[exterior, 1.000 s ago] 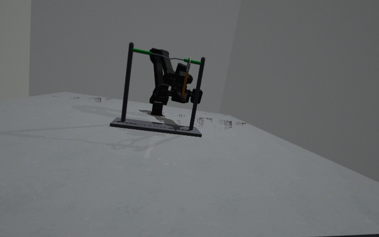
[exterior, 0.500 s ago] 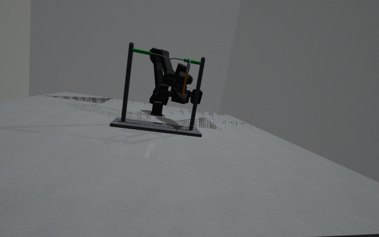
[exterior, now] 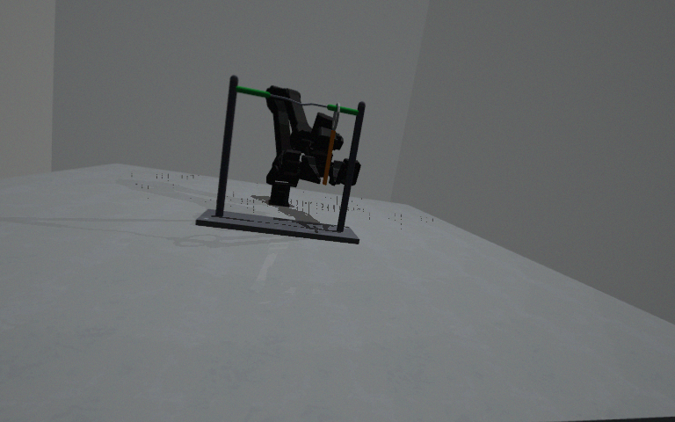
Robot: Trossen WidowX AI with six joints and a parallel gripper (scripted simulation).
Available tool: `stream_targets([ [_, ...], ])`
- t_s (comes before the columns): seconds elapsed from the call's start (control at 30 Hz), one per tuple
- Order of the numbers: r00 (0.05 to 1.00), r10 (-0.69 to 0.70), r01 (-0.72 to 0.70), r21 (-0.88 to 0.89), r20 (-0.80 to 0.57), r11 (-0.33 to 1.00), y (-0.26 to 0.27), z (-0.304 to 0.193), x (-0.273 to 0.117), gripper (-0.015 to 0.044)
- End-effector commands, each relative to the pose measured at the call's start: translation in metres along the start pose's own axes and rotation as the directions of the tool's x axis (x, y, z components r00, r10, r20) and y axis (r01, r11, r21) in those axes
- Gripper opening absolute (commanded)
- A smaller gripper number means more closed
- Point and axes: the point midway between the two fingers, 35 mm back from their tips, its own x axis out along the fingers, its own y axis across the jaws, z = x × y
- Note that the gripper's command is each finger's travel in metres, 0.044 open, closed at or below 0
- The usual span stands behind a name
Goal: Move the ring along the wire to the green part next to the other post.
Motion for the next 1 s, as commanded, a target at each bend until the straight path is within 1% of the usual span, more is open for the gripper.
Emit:
stream_targets([
  [0.0, 1.0, -0.001, 0.001, 0.003, 0.002, 1.0, 0.0, 0.001, -0.005, 0.016],
  [0.7, 1.0, -0.003, 0.003, 0.006, -0.001, 1.0, 0.0, 0.0, -0.046, 0.016],
  [0.97, 1.0, -0.003, 0.003, 0.006, -0.001, 1.0, 0.0, 0.0, -0.049, 0.016],
])
